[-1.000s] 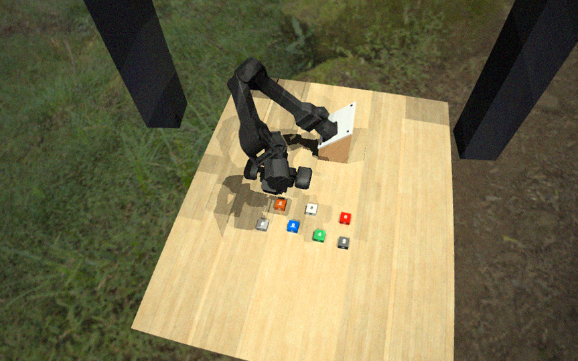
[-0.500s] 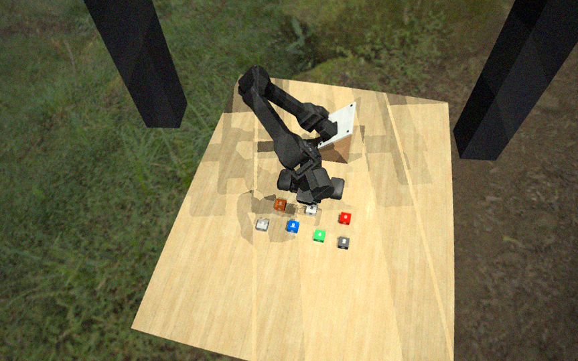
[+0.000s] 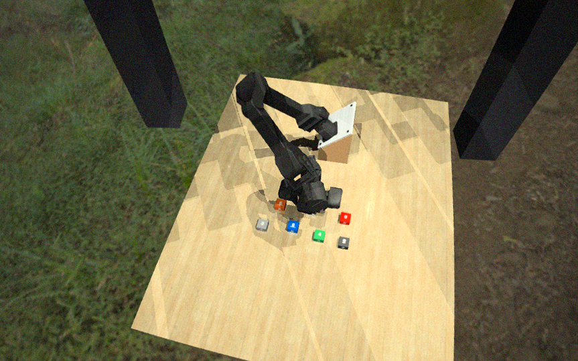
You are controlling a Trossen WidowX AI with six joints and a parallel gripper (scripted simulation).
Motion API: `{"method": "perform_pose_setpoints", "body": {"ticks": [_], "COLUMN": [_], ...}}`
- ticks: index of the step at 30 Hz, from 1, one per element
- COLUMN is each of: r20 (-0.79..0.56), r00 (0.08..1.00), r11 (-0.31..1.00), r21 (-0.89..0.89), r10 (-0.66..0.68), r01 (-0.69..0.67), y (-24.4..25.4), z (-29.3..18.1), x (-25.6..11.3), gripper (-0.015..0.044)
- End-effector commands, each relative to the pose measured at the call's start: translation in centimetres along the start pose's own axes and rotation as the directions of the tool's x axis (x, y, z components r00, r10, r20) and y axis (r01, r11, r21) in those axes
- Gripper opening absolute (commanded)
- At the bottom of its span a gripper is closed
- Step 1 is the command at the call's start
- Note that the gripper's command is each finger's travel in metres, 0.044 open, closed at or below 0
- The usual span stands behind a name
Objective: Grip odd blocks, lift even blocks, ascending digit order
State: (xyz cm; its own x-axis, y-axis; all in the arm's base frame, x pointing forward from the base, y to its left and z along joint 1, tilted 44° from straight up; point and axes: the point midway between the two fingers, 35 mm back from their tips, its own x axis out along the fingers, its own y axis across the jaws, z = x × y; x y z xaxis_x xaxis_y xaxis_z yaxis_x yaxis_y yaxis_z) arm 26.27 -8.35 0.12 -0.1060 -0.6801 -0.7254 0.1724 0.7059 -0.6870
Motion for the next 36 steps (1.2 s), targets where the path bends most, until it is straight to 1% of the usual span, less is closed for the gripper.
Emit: {"method": "perform_pose_setpoints", "body": {"ticks": [1, 16, 26, 27, 36], "r20": [-0.003, -0.003, -0.003, -0.003, -0.003], "r00": [1.000, 1.000, 1.000, 1.000, 1.000], "r11": [1.000, 1.000, 1.000, 1.000, 1.000], "r21": [-0.012, -0.012, -0.012, -0.012, -0.012], "r10": [-0.005, -0.007, -0.007, -0.007, -0.007], "r01": [0.005, 0.007, 0.007, 0.007, 0.007], "y": [0.0, 0.0, 0.0, 0.0, 0.0], "z": [-0.2, -0.3, -0.3, -0.3, -0.3], "x": [0.7, 2.9, 2.9, 2.9, 2.9], "gripper": [0.0400, 0.0400, 0.0138, 0.0120, 0.0120]}}
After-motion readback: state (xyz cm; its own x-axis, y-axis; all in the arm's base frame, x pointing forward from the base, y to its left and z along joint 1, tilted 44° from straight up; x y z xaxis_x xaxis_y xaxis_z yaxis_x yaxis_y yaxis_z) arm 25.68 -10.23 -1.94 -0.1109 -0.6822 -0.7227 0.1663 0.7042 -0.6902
